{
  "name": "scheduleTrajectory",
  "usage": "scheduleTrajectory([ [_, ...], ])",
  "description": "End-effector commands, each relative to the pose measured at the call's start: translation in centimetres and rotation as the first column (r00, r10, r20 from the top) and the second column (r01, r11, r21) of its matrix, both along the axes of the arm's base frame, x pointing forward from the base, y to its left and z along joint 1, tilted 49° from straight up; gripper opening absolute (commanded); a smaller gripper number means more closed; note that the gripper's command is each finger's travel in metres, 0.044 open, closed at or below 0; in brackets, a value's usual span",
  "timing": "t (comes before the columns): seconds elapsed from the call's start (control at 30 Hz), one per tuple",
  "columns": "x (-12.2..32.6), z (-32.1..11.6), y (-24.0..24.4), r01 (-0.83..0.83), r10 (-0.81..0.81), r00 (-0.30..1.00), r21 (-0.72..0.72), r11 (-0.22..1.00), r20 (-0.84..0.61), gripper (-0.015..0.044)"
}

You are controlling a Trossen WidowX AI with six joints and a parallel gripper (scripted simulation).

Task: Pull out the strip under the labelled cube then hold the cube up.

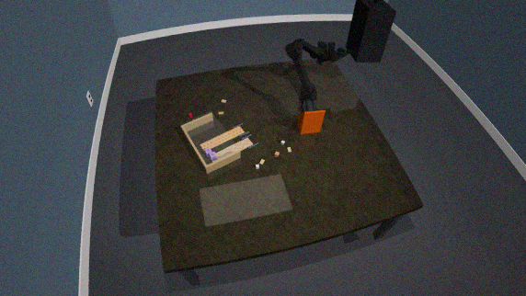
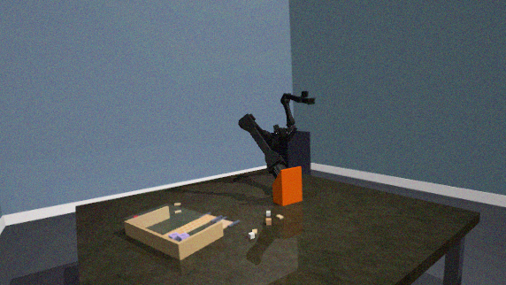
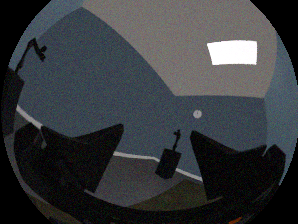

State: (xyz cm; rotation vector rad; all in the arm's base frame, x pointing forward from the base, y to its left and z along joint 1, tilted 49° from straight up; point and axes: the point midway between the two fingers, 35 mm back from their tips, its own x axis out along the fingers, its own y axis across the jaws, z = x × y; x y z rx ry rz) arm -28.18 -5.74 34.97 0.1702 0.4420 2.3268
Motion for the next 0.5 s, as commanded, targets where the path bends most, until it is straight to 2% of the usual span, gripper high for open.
scheduleTrajectory([
  [0.0,0.0,0.0,-0.1,-0.004,0.004,1.0,-0.001,1.0,0.0,0.04],
  [0.13,0.2,0.6,-1.4,-0.105,0.105,0.995,-0.011,0.994,-0.001,0.04],
  [0.3,2.0,-0.5,-8.6,-0.372,0.371,0.928,0.026,0.928,0.046,0.04],
  [0.47,5.8,-1.6,-15.4,-0.615,0.609,0.788,0.058,0.786,0.089,0.04],
])
